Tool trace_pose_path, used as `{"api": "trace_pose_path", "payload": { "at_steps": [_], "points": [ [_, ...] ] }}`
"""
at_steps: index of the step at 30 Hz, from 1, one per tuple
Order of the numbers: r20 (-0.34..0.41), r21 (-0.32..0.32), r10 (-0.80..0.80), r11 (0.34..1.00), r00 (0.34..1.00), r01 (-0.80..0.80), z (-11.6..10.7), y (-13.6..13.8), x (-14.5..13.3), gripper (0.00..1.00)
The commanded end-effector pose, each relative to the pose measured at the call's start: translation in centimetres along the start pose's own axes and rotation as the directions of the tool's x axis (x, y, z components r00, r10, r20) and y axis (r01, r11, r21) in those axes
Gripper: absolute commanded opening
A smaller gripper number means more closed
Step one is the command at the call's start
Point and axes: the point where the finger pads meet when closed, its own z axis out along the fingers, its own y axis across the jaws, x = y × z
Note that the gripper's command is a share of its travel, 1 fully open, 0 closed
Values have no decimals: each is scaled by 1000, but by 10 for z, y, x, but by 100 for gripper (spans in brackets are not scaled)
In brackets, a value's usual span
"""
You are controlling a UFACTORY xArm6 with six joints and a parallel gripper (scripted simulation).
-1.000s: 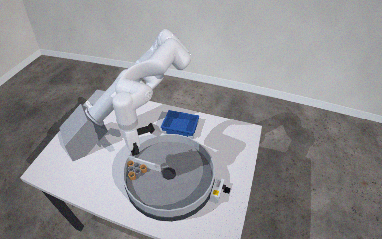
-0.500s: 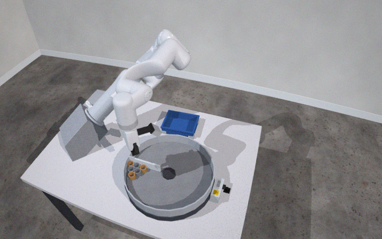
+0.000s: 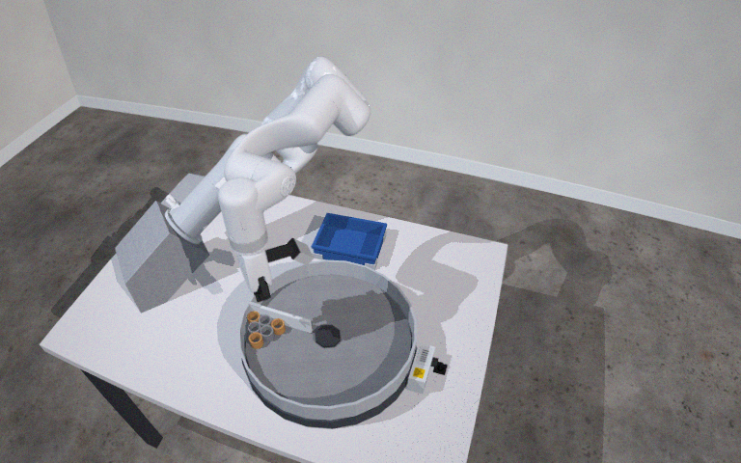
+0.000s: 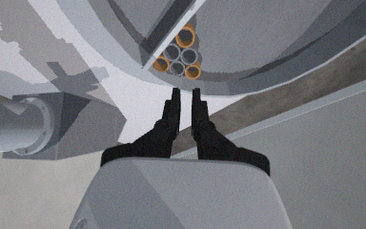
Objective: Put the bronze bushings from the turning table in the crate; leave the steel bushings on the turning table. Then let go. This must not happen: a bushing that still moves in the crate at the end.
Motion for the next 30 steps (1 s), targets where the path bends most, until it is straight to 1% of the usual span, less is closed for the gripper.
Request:
{"api": "trace_pose_path", "payload": {
  "at_steps": [1,10,11,14,17,19,21,26,29,30],
  "points": [
    [1,-3,-1,1000,1000,1,-1,1,0,13],
    [1,-3,-1,1000,1000,1,-1,1,0,13],
    [1,-3,-1,1000,1000,1,-1,1,0,11],
    [0,-3,-1,1000,1000,1,-1,1,0,11],
    [-20,-3,-1,1000,1000,1,1,1,-1,11],
    [-51,-4,-1,1000,999,1,4,2,-3,11],
    [-98,-9,-2,1000,995,1,9,4,-6,11],
    [-253,-12,-3,1000,967,0,25,8,-15,11],
    [-319,-11,-3,1000,948,0,32,10,-20,11],
    [-319,-11,-3,1000,948,0,32,10,-20,11]
  ]
}}
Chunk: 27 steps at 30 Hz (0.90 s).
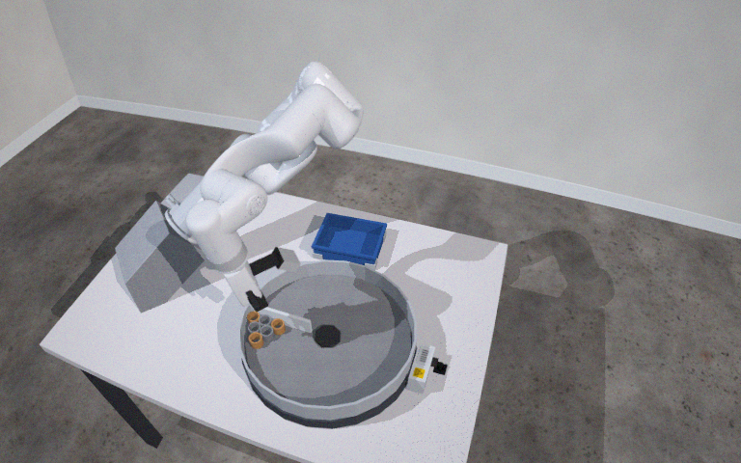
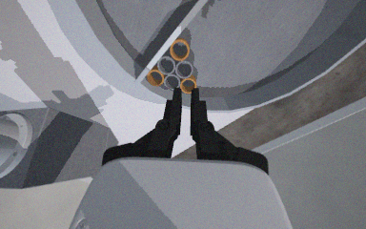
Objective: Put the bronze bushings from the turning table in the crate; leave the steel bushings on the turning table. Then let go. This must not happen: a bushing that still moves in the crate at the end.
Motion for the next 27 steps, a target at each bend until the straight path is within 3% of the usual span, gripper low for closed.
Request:
{"api": "trace_pose_path", "payload": {
  "at_steps": [1,4,14,27],
  "points": [
    [-116,9,-4,1000,993,5,9,4,-9,11],
    [-225,9,-2,1000,974,4,19,7,-19,11],
    [-433,11,2,1000,901,3,39,13,-38,11],
    [-469,10,3,1000,883,2,42,14,-41,11]
  ]
}}
